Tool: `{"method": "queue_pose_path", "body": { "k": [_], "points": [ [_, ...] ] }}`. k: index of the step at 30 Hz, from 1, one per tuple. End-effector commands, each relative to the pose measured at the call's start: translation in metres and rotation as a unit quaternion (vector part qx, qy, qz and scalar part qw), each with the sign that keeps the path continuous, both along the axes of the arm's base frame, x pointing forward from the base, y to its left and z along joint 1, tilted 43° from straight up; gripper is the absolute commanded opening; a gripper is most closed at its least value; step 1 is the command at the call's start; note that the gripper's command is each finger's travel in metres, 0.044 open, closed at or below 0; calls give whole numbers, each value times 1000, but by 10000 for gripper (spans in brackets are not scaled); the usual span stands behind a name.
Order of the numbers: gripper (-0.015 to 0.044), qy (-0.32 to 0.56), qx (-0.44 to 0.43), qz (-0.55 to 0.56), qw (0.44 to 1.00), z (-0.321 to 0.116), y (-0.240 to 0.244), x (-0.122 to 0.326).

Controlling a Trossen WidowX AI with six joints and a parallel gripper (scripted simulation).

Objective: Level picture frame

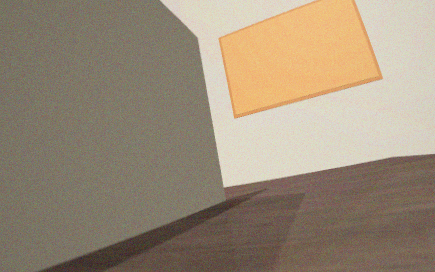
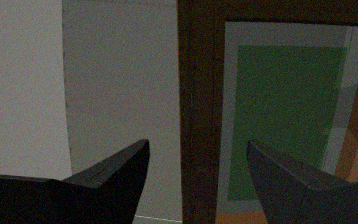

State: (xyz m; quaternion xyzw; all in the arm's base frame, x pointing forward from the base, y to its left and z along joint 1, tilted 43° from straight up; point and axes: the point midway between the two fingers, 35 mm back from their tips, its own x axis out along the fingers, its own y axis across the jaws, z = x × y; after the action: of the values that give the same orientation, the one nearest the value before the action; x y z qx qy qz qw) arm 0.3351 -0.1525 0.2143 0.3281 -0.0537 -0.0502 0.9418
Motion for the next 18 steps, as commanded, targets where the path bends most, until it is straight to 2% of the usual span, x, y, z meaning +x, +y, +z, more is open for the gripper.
{"method": "queue_pose_path", "body": {
  "k": [1,18],
  "points": [
    [260,0,-3,-2,1000,0,-1,7],
    [260,0,-3,-2,1000,0,-1,10]
  ]
}}
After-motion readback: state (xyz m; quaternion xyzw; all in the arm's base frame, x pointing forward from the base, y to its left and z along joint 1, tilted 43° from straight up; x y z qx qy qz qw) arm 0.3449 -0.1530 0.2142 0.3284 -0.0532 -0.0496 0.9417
